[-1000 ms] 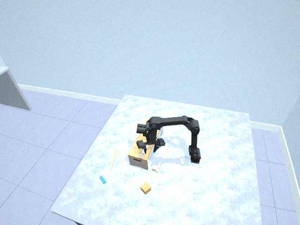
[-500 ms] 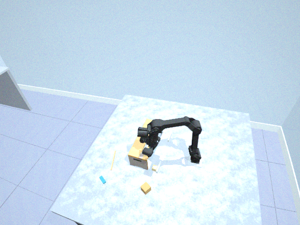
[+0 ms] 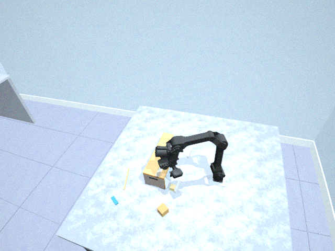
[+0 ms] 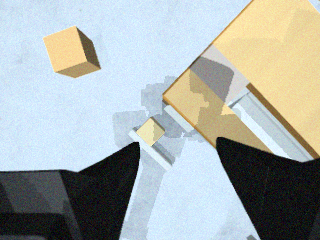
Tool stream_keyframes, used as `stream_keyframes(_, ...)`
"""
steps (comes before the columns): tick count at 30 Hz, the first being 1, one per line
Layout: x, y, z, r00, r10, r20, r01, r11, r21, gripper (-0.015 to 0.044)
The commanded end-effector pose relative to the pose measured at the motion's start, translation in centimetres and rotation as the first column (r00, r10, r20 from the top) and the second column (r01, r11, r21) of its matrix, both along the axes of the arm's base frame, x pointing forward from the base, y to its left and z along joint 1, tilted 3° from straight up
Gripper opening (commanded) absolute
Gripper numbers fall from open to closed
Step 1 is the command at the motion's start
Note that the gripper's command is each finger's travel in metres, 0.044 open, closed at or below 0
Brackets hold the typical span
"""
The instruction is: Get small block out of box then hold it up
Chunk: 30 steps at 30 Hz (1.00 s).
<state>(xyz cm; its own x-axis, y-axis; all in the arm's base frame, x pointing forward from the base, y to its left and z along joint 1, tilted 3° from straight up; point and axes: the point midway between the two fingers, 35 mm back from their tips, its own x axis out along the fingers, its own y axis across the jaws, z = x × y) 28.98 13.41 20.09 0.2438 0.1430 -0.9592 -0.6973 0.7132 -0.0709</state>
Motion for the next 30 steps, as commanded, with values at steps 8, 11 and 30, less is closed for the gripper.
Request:
stream_keyframes(8, -1.3, 1.2, 0.7, 0.312, 0.945, -0.096, -0.838, 0.227, -0.495, 0.0285)
stream_keyframes(11, -1.5, 1.4, 0.7, 0.164, 0.973, -0.164, -0.85, 0.055, -0.524, 0.0285)
stream_keyframes(30, -2.2, 2.0, 1.0, -0.445, 0.734, -0.513, -0.579, -0.673, -0.461, 0.0285)
